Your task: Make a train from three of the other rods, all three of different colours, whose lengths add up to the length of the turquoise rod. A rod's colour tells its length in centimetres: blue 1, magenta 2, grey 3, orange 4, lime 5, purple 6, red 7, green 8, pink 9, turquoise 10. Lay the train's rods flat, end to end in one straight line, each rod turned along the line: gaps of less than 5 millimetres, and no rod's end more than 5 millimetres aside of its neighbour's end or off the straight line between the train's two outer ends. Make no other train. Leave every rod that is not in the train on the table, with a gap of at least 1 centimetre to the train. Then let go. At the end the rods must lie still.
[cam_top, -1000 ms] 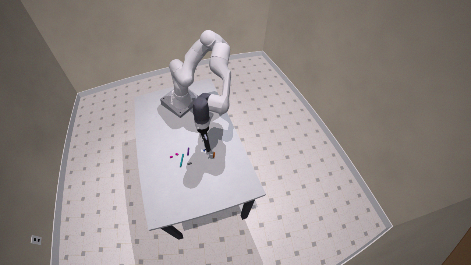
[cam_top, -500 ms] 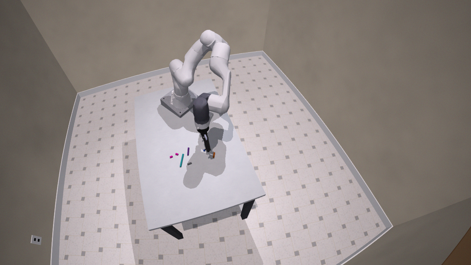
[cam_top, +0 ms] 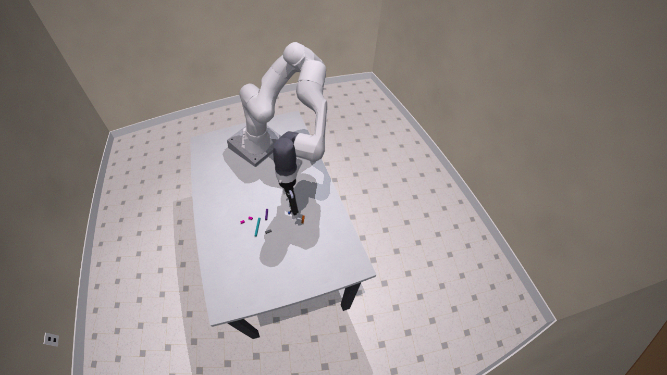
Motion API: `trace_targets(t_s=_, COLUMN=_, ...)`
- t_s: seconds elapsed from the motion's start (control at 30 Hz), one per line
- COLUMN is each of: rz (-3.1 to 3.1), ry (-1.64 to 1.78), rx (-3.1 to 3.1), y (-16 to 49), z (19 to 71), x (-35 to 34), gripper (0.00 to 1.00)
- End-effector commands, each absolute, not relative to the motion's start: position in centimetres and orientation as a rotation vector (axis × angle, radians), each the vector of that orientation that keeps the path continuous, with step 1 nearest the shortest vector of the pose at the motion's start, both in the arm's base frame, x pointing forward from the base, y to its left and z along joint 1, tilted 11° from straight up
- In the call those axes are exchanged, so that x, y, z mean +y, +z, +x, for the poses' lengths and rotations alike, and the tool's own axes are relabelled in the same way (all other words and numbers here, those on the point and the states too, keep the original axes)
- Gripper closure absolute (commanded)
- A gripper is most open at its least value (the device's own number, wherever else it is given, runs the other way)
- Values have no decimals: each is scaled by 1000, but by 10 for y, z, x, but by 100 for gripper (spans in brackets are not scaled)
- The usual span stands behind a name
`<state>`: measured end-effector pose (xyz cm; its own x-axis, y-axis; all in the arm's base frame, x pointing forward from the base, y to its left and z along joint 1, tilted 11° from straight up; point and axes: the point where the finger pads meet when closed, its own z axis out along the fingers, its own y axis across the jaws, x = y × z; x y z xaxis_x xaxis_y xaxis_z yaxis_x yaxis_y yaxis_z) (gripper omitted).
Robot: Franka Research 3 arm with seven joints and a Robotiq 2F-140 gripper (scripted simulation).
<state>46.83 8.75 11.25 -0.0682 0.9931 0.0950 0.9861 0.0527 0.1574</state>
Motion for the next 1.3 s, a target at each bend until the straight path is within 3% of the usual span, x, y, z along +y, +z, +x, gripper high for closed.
trace_targets(t_s=0.0, rz=2126, ry=281, rx=2245, y=113, z=468, x=88, gripper=0)
trace_targets(t_s=0.9, rz=2119, ry=281, rx=2251, y=113, z=469, x=88, gripper=0)
trace_targets(t_s=1.27, rz=1754, ry=272, rx=2508, y=121, z=469, x=87, gripper=0)
